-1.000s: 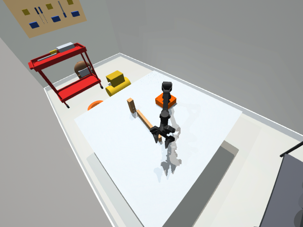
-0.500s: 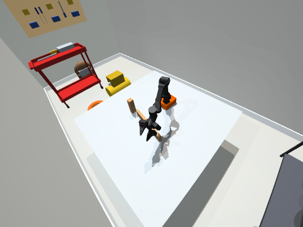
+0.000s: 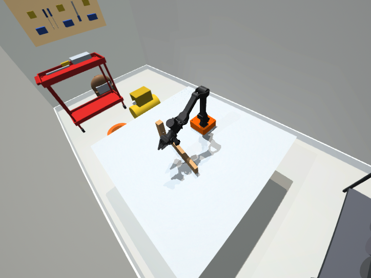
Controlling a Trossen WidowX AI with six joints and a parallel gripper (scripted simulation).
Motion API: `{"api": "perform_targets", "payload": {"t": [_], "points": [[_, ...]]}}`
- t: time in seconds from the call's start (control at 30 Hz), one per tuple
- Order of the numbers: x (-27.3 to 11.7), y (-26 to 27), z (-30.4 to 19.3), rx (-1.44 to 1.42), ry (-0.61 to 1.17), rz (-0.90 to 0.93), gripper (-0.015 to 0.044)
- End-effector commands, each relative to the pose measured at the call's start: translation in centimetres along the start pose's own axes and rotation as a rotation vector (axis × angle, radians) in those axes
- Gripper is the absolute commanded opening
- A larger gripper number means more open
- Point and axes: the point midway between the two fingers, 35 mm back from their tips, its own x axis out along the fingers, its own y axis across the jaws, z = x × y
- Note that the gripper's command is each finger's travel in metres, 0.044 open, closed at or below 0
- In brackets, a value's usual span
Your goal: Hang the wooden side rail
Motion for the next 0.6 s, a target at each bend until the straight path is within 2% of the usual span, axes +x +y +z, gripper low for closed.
{"api": "perform_targets", "payload": {"t": [0.0, 0.27, 0.57], "points": [[-2.8, 5.6, -4.3, -0.206, 0.051, 0.183, 0.044], [-8.7, 14.2, -8.2, -0.461, 0.006, 0.473, 0.044], [-16.1, 22.1, -9.3, -0.741, -0.176, 0.723, 0.044]]}}
